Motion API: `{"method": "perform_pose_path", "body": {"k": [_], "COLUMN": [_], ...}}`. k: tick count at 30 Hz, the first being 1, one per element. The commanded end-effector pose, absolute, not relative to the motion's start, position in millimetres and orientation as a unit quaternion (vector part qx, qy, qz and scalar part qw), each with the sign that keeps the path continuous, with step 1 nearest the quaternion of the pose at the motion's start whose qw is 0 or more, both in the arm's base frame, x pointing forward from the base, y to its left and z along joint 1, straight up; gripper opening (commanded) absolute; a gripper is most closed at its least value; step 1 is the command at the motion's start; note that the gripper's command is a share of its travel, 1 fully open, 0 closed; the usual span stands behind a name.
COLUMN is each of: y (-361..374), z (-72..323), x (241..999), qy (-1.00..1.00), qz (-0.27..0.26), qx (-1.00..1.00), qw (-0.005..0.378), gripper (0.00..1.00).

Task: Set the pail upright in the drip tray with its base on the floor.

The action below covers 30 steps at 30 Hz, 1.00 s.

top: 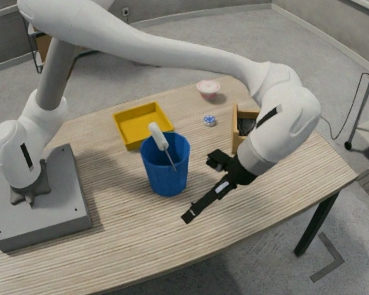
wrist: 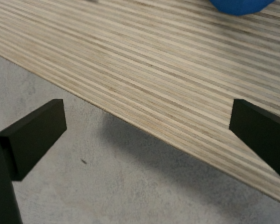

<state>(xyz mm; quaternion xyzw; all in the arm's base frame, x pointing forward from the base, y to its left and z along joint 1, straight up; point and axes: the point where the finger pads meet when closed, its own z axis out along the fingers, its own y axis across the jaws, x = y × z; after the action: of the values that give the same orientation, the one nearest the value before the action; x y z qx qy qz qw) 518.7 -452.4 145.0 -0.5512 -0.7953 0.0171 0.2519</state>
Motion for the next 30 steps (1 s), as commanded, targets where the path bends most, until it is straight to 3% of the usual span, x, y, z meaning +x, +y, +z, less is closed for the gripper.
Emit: {"method": "perform_pose_path", "body": {"k": [1, 4, 16, 18, 30], "y": [-453.3, -444.5, -325.1, -325.1, -206.7], "z": [168.6, 193.3, 222.2, 222.2, 241.8], "x": [526.9, 535.3, 543.0, 543.0, 523.9], "qy": [-0.784, -0.77, -0.749, -0.749, -0.714], "qz": [0.041, 0.062, 0.056, 0.056, 0.021], "qx": [-0.57, -0.595, -0.648, -0.648, -0.699], "qw": [0.242, 0.221, 0.124, 0.124, 0.032], "gripper": [1.0, 1.0, 1.0, 1.0, 1.0]}}
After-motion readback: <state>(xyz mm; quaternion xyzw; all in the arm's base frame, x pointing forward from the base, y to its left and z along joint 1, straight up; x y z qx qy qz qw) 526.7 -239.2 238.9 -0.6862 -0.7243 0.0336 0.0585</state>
